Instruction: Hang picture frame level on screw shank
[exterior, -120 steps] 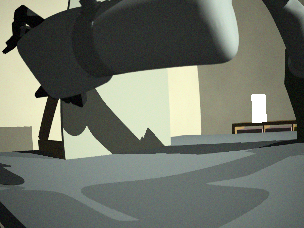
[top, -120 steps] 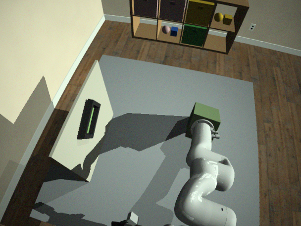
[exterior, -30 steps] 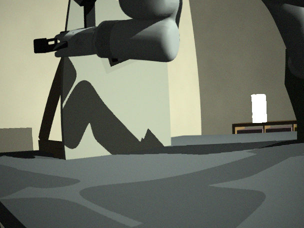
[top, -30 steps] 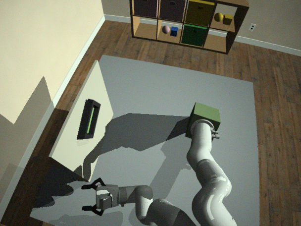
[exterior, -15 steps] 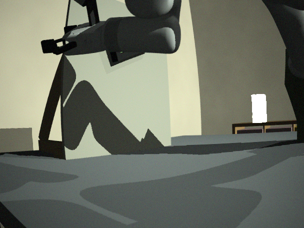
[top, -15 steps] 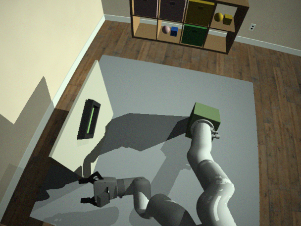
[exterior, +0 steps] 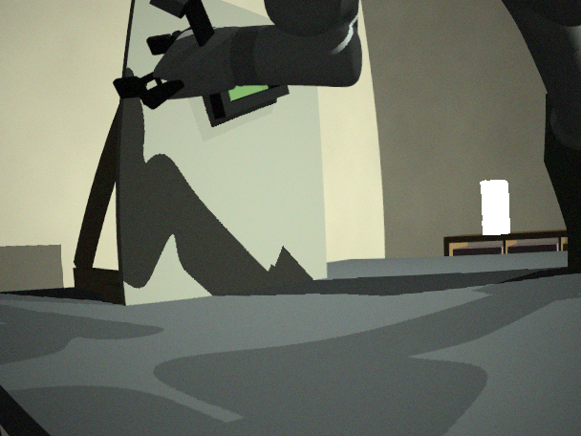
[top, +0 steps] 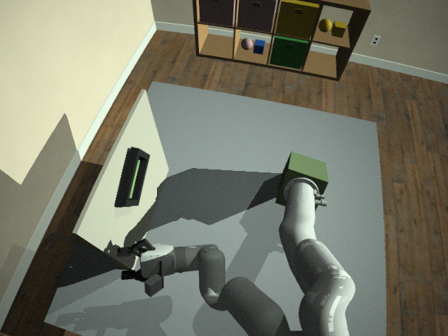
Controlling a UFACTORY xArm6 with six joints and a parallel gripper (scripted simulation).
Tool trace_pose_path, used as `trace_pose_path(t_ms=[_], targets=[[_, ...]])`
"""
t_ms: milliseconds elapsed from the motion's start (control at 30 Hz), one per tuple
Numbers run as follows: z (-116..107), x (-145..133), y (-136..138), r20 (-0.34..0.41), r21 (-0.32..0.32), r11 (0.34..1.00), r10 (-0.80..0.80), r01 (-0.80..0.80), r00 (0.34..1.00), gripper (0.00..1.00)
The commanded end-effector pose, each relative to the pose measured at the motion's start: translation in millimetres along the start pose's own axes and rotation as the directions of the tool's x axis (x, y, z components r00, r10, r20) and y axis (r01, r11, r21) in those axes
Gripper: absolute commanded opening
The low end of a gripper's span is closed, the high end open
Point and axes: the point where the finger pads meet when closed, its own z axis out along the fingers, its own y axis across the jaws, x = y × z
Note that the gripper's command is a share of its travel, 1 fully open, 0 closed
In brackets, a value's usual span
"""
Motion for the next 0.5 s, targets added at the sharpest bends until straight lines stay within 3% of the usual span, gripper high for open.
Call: trace_pose_path(t_ms=[0, 467], targets=[[-1.1, -9.1, 19.2, 0.011, 0.027, 0.991, -0.13, 0.13, 0.991, 1.0], [-1.5, -9.9, 20.5, 0.012, 0.028, 0.99, -0.139, 0.138, 0.99, 1.0]])
